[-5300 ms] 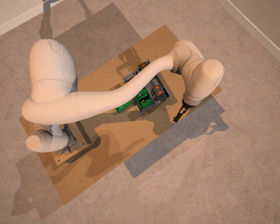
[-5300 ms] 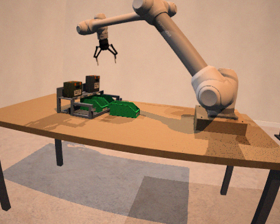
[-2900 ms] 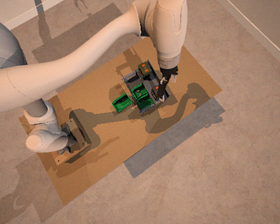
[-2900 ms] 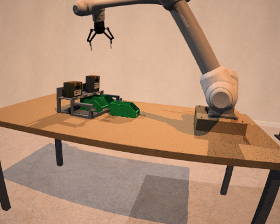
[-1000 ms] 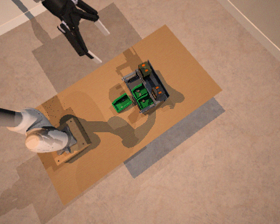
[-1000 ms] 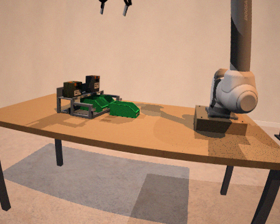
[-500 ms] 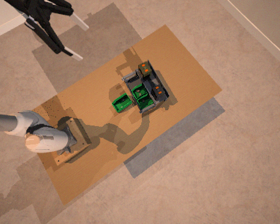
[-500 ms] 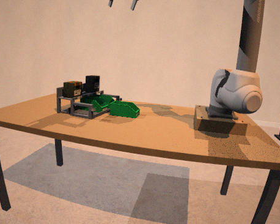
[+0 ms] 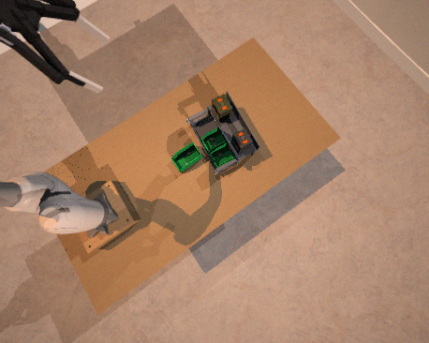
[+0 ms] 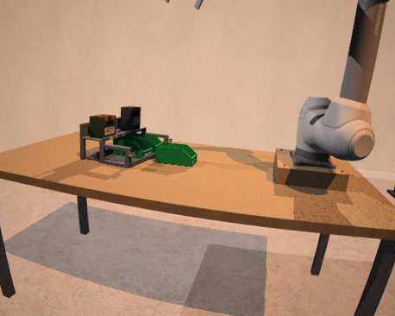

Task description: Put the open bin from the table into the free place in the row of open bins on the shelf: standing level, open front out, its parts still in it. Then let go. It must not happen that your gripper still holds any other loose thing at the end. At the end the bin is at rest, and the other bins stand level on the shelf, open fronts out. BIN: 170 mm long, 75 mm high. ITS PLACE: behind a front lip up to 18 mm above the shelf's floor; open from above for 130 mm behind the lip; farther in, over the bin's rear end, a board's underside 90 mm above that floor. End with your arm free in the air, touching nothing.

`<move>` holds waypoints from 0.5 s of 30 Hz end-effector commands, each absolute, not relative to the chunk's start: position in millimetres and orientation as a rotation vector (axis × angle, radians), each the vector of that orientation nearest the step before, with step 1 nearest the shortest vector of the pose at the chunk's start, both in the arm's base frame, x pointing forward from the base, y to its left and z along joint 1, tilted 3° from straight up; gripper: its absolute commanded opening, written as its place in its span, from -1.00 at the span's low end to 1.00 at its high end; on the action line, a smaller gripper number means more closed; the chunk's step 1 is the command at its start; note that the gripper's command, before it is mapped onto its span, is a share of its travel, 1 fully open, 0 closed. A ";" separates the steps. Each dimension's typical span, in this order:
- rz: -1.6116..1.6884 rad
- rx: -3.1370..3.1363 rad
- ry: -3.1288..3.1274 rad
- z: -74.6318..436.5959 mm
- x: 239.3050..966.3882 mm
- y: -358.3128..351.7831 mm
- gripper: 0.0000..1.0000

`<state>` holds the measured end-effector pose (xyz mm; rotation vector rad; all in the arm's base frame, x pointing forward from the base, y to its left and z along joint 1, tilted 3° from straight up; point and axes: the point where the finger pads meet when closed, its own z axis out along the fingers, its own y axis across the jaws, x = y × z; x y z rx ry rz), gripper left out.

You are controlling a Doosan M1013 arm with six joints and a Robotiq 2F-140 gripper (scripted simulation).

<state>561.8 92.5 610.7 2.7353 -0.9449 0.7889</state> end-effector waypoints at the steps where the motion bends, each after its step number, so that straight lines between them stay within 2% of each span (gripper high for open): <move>1: 0.802 2.741 -0.930 613.7 552.8 95.8 1.00; 15: 0.845 2.761 -0.882 622.4 523.1 105.3 1.00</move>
